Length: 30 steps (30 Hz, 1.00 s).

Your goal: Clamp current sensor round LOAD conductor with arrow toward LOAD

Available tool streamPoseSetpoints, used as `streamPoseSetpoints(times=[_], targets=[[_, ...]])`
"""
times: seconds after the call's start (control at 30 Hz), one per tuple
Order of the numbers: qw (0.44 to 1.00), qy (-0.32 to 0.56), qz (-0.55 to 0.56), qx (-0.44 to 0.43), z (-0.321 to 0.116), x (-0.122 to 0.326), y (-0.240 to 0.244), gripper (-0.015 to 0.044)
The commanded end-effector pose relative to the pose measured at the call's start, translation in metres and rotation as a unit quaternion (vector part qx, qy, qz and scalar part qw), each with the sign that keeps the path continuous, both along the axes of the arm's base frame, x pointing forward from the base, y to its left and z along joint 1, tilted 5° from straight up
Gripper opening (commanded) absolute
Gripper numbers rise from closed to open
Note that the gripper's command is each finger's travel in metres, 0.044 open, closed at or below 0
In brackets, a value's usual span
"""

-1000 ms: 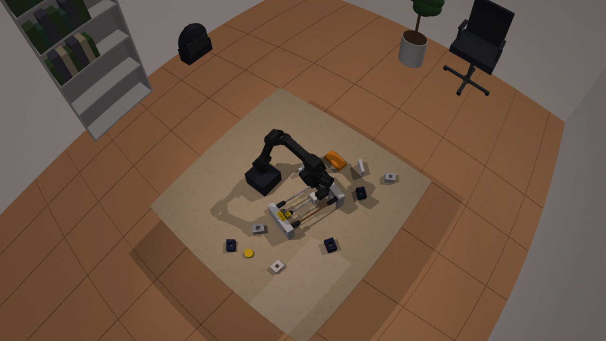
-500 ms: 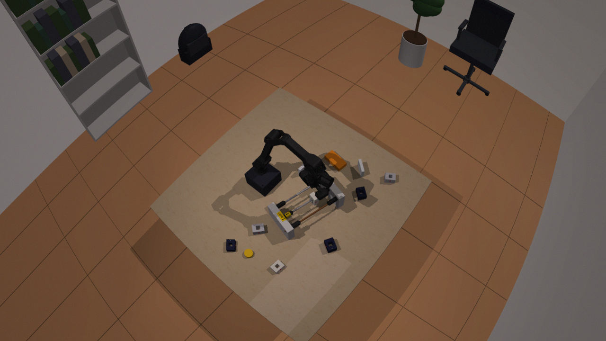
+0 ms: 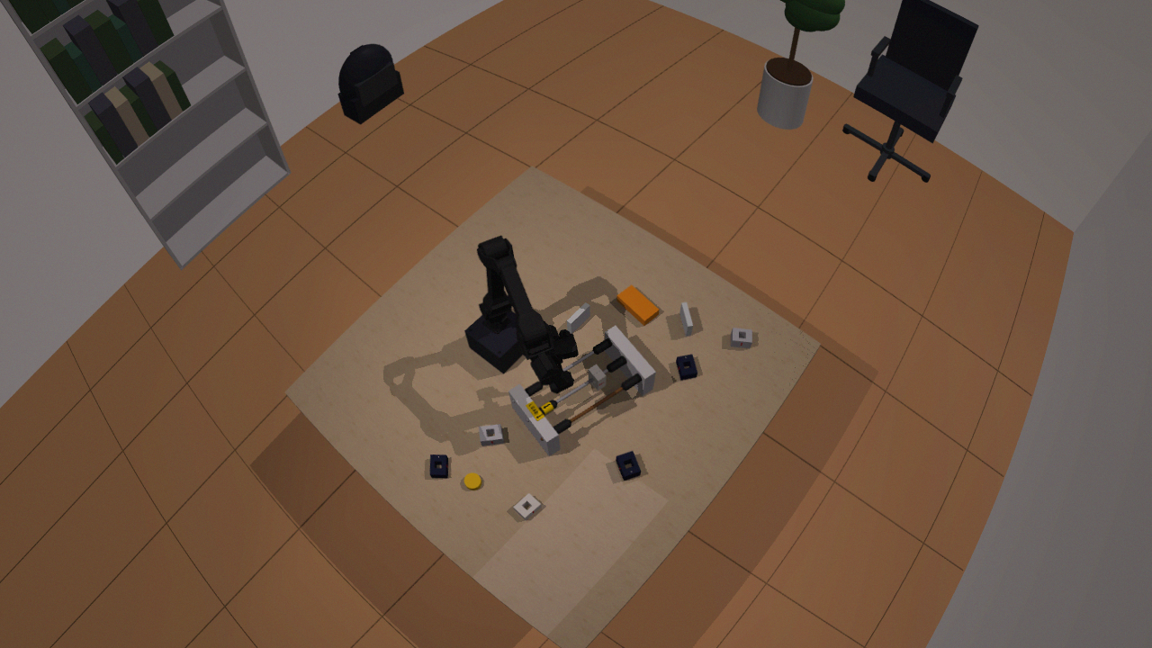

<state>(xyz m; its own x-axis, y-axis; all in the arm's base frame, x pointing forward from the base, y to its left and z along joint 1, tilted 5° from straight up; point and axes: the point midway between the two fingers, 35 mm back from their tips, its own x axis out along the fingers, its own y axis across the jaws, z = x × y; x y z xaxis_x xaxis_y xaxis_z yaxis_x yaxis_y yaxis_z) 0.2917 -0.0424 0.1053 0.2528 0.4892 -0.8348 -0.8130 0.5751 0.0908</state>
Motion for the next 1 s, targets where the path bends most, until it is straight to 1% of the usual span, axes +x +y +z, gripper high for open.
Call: streamPoseSetpoints(times=[0.0,0.13,0.2,0.27,0.3,0.8,0.93,0.97], targets=[[0.994,-0.061,-0.059,0.072,0.002,-0.025,-0.012,0.044],[0.973,-0.138,-0.127,0.133,0.005,-0.05,-0.022,0.044],[0.968,-0.152,-0.138,0.141,0.006,-0.054,-0.023,0.044],[0.968,-0.152,-0.138,0.141,0.006,-0.054,-0.023,0.044],[0.975,-0.128,-0.131,0.13,0.004,-0.05,-0.024,0.044],[0.976,-0.124,-0.128,0.127,0.003,-0.049,-0.023,0.044],[0.993,-0.059,-0.067,0.073,0.001,-0.027,-0.014,0.044],[0.985,-0.089,-0.102,0.105,-0.001,-0.043,-0.019,0.044]])
